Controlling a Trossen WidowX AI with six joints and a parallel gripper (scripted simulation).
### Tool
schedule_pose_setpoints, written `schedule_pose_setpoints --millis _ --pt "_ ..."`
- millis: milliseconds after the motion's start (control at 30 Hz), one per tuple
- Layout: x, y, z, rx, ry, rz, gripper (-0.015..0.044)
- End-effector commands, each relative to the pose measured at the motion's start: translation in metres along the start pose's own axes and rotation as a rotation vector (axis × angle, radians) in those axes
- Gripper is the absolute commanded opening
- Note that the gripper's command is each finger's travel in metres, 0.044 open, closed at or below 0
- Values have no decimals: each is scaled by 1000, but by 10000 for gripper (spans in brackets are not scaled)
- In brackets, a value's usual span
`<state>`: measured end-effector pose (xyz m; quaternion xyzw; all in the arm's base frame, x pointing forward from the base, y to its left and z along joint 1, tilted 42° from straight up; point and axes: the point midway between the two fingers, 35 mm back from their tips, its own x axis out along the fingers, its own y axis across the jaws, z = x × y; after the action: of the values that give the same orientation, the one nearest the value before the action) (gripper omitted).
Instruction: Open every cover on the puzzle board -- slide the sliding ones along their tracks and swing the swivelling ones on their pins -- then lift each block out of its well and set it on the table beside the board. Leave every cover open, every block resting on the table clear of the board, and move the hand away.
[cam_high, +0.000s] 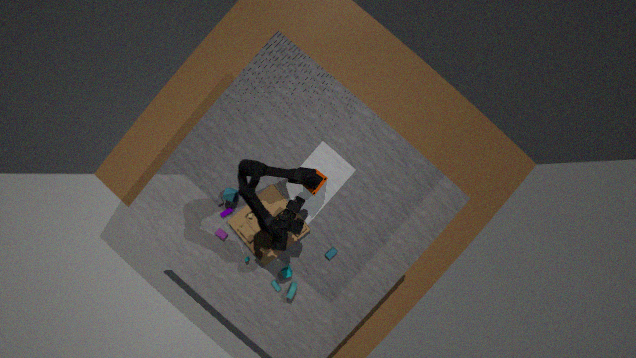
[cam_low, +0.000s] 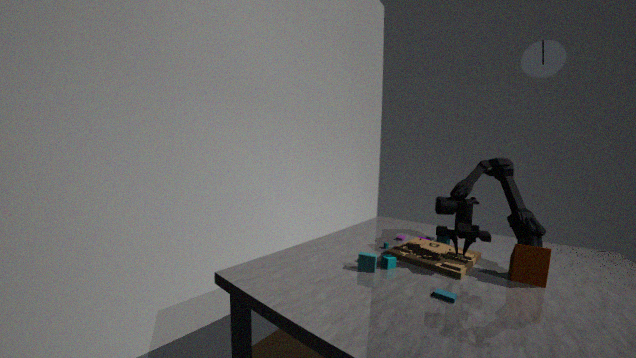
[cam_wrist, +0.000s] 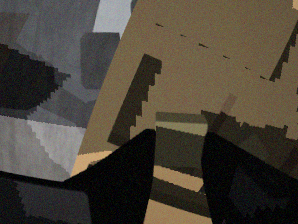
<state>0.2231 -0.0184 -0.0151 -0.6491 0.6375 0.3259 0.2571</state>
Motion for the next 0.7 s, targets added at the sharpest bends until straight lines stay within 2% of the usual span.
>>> schedule_pose_setpoints --millis 0,667 --pt "-6 -1 0 3 -4 -2 80" --pt "-44 -1 1 2 -5 -2 80"
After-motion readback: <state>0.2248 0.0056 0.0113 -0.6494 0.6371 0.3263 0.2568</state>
